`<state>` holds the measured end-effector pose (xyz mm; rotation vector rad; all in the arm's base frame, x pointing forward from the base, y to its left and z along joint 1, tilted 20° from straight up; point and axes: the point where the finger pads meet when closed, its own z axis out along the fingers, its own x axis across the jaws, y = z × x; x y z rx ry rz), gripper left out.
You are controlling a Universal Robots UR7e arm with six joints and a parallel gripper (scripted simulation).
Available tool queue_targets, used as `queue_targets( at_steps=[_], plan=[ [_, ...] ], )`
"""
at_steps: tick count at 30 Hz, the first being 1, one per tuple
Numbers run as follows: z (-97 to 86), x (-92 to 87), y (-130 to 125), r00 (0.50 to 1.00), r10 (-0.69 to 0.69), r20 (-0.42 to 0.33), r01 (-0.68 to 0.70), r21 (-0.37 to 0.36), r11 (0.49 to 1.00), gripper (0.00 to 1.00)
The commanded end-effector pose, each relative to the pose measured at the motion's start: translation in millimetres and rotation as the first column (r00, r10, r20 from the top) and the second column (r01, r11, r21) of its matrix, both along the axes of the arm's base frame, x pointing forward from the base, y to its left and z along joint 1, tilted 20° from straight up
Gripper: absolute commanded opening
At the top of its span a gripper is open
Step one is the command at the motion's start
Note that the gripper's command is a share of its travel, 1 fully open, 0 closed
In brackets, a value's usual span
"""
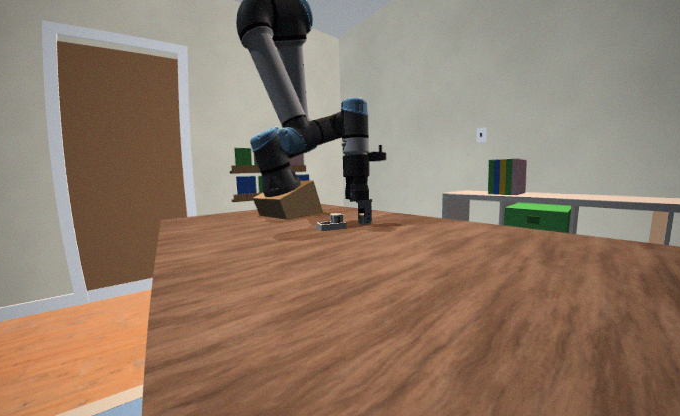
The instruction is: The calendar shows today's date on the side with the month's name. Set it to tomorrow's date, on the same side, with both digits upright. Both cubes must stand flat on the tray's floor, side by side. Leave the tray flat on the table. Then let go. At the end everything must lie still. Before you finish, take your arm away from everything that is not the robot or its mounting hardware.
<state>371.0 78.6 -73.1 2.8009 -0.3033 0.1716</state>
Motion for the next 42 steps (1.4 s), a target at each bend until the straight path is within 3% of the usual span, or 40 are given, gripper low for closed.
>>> queue_targets(
  at_steps=[1, 9, 24, 42],
  plan=[
    [11.4, 1.2, 5, 1.0, 0.002, 0.006, -0.002, 0.0, 1.0, 0.57],
    [30.7, -0.6, 11, 1.0, 0.002, 0.006, -0.002, 0.0, 1.0, 0.57],
    [86.5, -5.9, 30, 1.0, 0.002, 0.006, -0.002, 0.0, 1.0, 0.57],
    [92.8, -7.4, 32, 1.0, 0.001, 0.002, -0.001, 0.001, 1.0, 0.57]
  ],
)
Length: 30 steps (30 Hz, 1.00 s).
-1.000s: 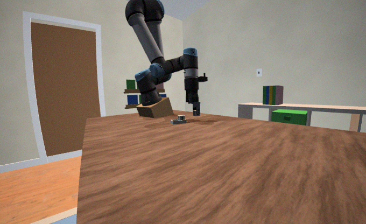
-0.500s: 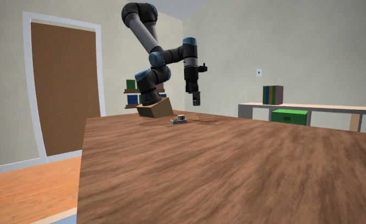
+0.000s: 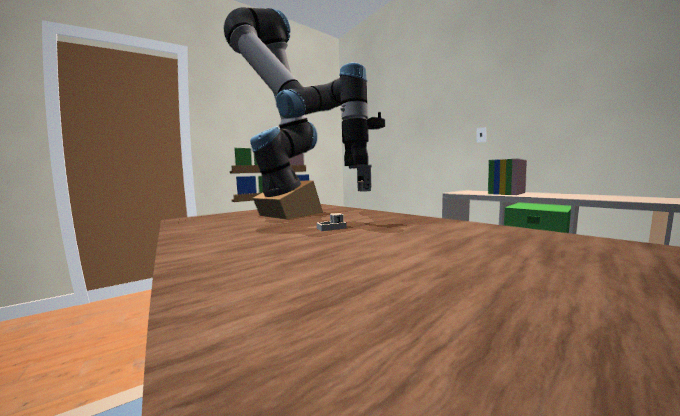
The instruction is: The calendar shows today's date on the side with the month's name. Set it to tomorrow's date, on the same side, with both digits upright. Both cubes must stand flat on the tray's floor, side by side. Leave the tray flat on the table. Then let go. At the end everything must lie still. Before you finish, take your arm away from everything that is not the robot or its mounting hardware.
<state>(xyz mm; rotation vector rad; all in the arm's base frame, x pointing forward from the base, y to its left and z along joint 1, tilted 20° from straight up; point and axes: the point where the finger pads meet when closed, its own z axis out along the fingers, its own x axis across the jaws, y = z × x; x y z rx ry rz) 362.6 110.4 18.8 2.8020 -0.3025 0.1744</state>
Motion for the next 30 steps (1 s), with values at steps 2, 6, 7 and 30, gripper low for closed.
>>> queue_targets(
  at_steps=[2, 6, 7, 30],
  plan=[
    [0.9, 0.8, 0, 1.0, 0.0, 0.0, 0.0, 0.0, 1.0, 0.57],
    [4.0, -2.1, -9, 1.0, -0.002, -0.003, 0.002, 0.001, 1.0, 0.57],
    [6.4, -2.7, -14, 1.0, -0.002, -0.004, 0.002, 0.002, 1.0, 0.57],
    [45.8, -32.0, -110, 1.0, -0.004, -0.002, 0.004, 0.0, 1.0, 0.57]
  ],
)
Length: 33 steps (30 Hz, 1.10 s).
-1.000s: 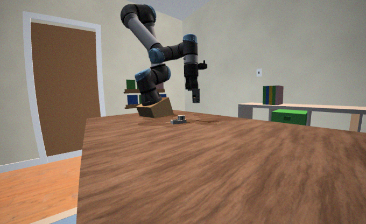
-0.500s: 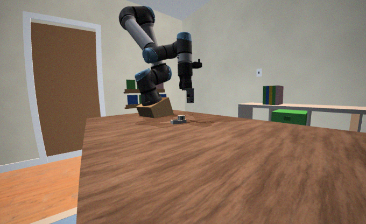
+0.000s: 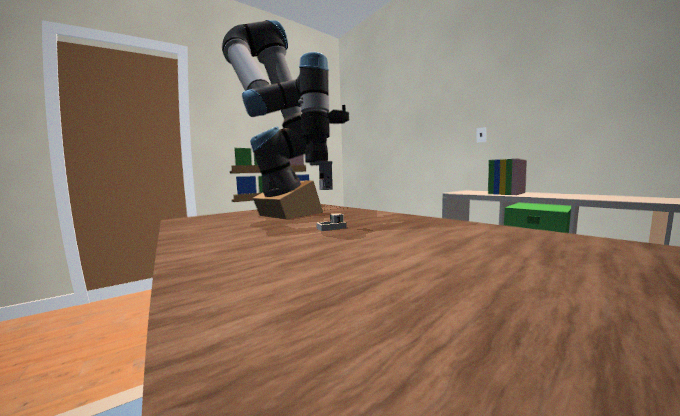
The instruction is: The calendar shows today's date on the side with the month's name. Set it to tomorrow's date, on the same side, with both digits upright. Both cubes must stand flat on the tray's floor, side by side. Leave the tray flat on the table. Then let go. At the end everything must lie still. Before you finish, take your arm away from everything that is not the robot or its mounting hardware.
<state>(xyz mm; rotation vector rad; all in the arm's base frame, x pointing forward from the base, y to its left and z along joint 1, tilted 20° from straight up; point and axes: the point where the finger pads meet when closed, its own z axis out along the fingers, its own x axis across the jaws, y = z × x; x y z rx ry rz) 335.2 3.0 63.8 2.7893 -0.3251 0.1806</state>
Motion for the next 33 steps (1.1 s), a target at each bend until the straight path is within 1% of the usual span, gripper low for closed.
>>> queue_targets(
  at_steps=[1, 9, 15, 20, 22, 33],
  plan=[
    [0.8, -4.7, -3, 1.0, 0.013, -0.008, -0.013, 0.01, 1.0, 0.57],
    [0.9, -4.0, -3, 1.0, 0.014, -0.008, -0.013, 0.009, 1.0, 0.57],
    [-5.7, -4.3, -5, 1.0, 0.013, -0.011, -0.013, 0.01, 1.0, 0.57],
    [-17.8, -3.3, -9, 1.0, 0.013, -0.011, -0.013, 0.011, 1.0, 0.57],
    [-17.8, -3.3, -9, 1.0, 0.013, -0.011, -0.013, 0.011, 1.0, 0.57],
    [-50.8, -0.5, -20, 1.0, 0.013, -0.011, -0.013, 0.011, 1.0, 0.57]
  ],
)
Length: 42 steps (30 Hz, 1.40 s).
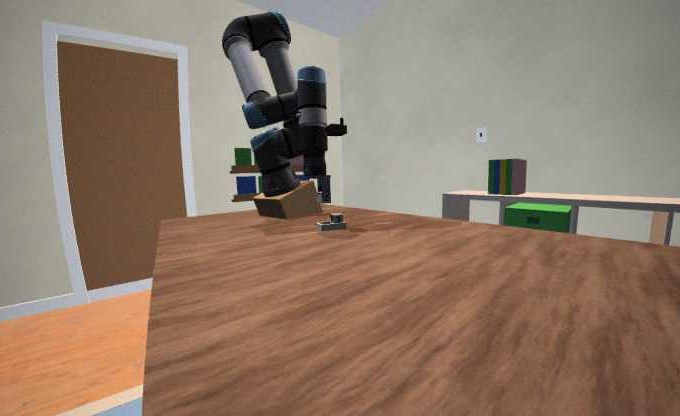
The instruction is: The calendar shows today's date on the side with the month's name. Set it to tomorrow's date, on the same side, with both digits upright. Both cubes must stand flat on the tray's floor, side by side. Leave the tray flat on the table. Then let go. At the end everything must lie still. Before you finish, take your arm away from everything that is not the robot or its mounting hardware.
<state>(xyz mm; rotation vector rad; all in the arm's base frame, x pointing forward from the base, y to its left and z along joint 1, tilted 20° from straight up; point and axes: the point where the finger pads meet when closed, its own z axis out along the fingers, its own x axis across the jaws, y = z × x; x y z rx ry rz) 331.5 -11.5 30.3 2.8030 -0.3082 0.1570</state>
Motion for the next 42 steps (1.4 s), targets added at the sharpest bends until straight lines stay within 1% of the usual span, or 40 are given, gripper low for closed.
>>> queue_targets(
  at_steps=[1, 4, 11, 42],
  plan=[
    [-19.5, 3.4, -6.8, 1.0, 0.002, 0.007, -0.002, -0.001, 1.0, 0.57],
    [-24.6, 3.8, -8.5, 1.0, 0.002, 0.007, -0.002, -0.001, 1.0, 0.57],
    [-28.4, 4.1, -9.9, 1.0, 0.002, 0.007, -0.002, -0.001, 1.0, 0.57],
    [-27.6, 5.1, -9.9, 1.0, 0.003, 0.009, -0.003, -0.002, 1.0, 0.57]
  ],
)
